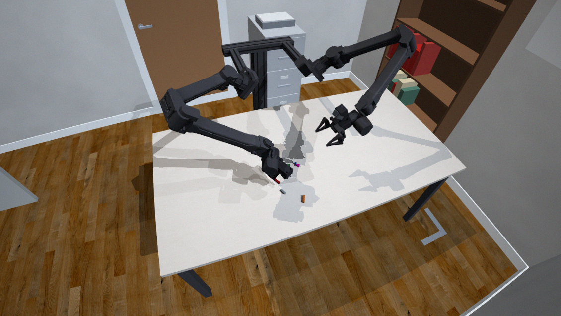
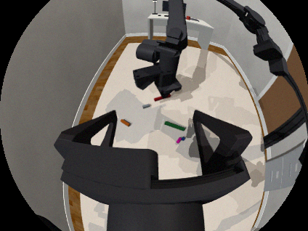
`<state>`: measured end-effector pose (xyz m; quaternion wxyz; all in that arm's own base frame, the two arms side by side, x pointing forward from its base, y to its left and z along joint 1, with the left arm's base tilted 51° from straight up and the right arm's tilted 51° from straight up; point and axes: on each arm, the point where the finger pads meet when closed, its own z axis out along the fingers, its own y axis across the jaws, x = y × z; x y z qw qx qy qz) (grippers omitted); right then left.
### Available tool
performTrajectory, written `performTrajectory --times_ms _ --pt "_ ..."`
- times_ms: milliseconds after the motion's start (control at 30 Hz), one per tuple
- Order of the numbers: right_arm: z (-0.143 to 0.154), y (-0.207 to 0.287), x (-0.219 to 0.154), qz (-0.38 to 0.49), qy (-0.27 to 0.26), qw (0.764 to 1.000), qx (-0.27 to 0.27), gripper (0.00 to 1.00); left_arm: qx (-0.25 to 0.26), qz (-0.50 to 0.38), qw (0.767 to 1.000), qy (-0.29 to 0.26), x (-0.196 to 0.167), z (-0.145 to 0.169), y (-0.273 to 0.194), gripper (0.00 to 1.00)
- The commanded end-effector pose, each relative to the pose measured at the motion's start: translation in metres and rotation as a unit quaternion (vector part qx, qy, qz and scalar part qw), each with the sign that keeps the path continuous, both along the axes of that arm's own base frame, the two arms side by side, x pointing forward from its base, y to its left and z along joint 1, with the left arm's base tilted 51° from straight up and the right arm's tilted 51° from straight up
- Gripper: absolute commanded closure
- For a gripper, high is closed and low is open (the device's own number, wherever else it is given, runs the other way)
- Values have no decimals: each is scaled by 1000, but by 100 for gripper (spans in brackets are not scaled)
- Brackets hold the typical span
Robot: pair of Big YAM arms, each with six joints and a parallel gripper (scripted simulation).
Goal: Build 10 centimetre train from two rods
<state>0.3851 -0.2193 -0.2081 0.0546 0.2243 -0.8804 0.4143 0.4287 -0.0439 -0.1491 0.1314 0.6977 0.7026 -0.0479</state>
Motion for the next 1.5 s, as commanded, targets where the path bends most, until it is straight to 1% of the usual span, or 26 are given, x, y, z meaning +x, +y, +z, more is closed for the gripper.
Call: performTrajectory --times_ms 0,67,100,233,500,633,667,800,933,1367,1467 --pt "-3 -19 -23 -28 -3 1000 -8 98 0 -9 1000 -19 -11 4 -19 0" --pt "-3 -19 -23 -28 -3 1000 -8 98 0 -9 1000 -19 -11 4 -19 0" --pt "3 -21 -16 -28 -11 999 -10 98 0 -9 1000 -20 -15 3 -20 0" --pt "-2 -7 -1 -18 -14 1000 -7 98 0 -9 1000 -20 -23 1 -21 0" --pt "-10 2 14 -13 -8 1000 -7 98 0 -6 1000 -24 -18 2 -18 0" --pt "-10 2 14 -8 -2 1000 -8 98 0 -8 1000 -24 -19 1 -18 0" --pt "-10 -6 10 -17 -2 1000 -8 98 -1 -5 1000 -13 -24 -4 -14 0" --pt "-9 -12 9 -22 -6 1000 -8 98 -1 -5 1000 -13 -24 -4 -14 0" --pt "-17 -24 7 -23 -6 1000 -7 98 -1 -5 1000 -13 -24 -4 -14 0" --pt "-20 -31 10 -23 -8 1000 -9 98 -1 -5 1000 -13 -24 -4 -14 0" --pt "-25 -33 10 -23 -7 1000 -8 98 -1 -5 1000 -13 -24 -4 -14 0"
